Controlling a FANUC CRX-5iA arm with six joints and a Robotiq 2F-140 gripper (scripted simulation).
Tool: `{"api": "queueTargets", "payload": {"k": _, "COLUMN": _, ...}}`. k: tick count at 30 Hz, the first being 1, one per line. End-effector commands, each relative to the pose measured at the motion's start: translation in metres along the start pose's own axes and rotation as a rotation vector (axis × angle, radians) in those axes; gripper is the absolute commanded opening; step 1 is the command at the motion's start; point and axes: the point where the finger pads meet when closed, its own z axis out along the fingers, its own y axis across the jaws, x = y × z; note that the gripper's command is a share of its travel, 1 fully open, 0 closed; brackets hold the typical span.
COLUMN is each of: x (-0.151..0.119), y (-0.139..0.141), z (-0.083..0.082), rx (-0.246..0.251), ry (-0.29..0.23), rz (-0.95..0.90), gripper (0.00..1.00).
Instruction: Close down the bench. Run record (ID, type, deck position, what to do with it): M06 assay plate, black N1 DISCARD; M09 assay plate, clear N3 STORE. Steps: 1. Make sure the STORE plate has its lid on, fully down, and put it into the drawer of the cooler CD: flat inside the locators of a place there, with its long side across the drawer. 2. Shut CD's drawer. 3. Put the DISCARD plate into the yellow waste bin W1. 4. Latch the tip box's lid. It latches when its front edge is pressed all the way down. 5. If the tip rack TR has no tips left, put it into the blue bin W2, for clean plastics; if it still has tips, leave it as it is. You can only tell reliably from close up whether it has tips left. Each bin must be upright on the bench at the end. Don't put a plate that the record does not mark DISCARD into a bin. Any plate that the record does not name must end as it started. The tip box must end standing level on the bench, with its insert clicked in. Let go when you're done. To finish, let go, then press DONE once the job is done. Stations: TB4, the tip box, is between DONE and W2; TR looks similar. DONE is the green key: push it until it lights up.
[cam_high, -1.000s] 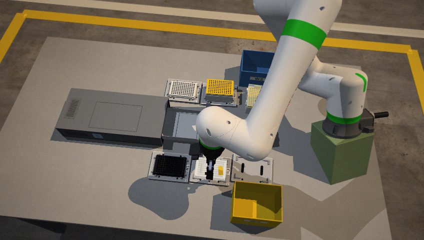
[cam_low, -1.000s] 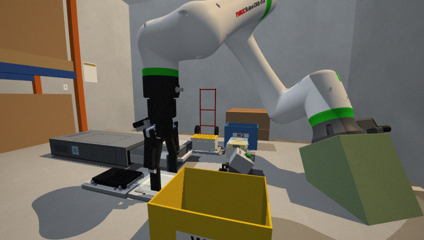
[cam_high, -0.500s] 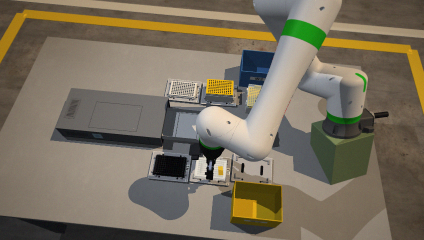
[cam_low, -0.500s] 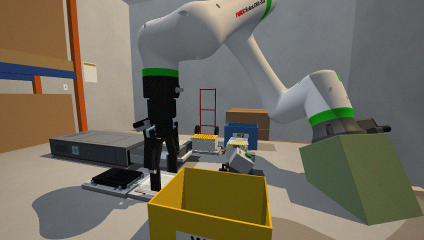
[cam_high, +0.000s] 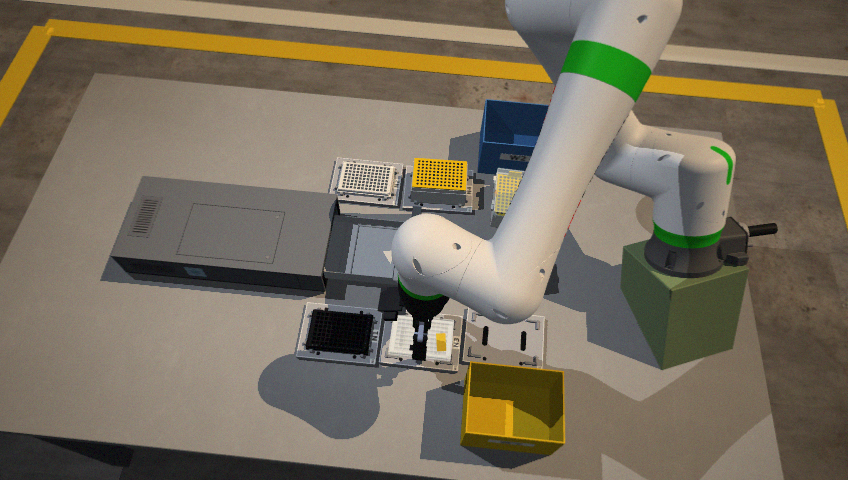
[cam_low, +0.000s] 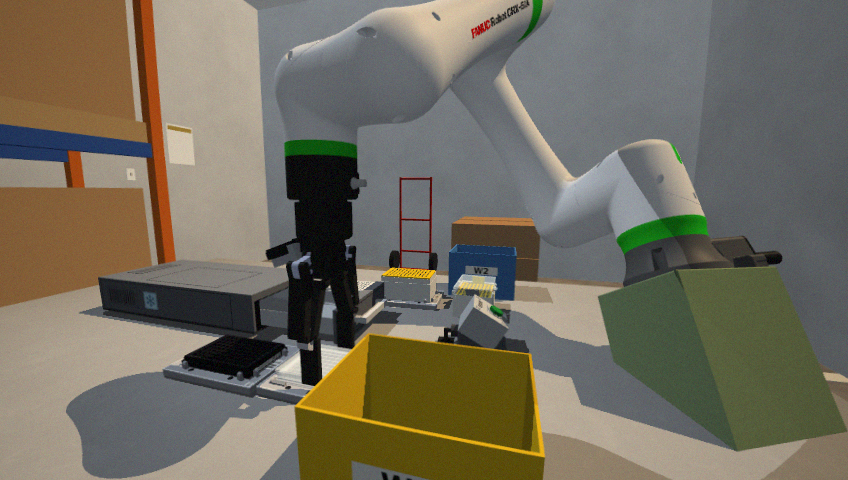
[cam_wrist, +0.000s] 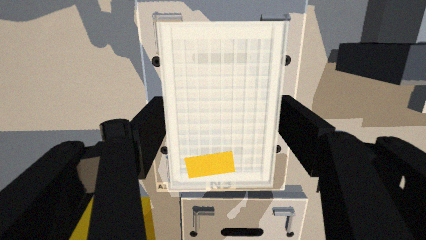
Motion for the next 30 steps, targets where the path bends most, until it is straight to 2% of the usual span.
{"api": "queueTargets", "payload": {"k": 1, "x": 0.0005, "y": -0.0004, "z": 0.0000, "rx": 0.001, "ry": 0.001, "rz": 0.000, "gripper": 0.10}}
{"api": "queueTargets", "payload": {"k": 9, "x": 0.0005, "y": -0.0004, "z": 0.0011, "rx": 0.001, "ry": 0.001, "rz": 0.000, "gripper": 0.10}}
{"api": "queueTargets", "payload": {"k": 10, "x": 0.0005, "y": -0.0004, "z": 0.0011, "rx": 0.001, "ry": 0.001, "rz": 0.000, "gripper": 0.70}}
{"api": "queueTargets", "payload": {"k": 30, "x": 0.0005, "y": -0.0004, "z": 0.0011, "rx": 0.001, "ry": 0.001, "rz": 0.000, "gripper": 0.70}}
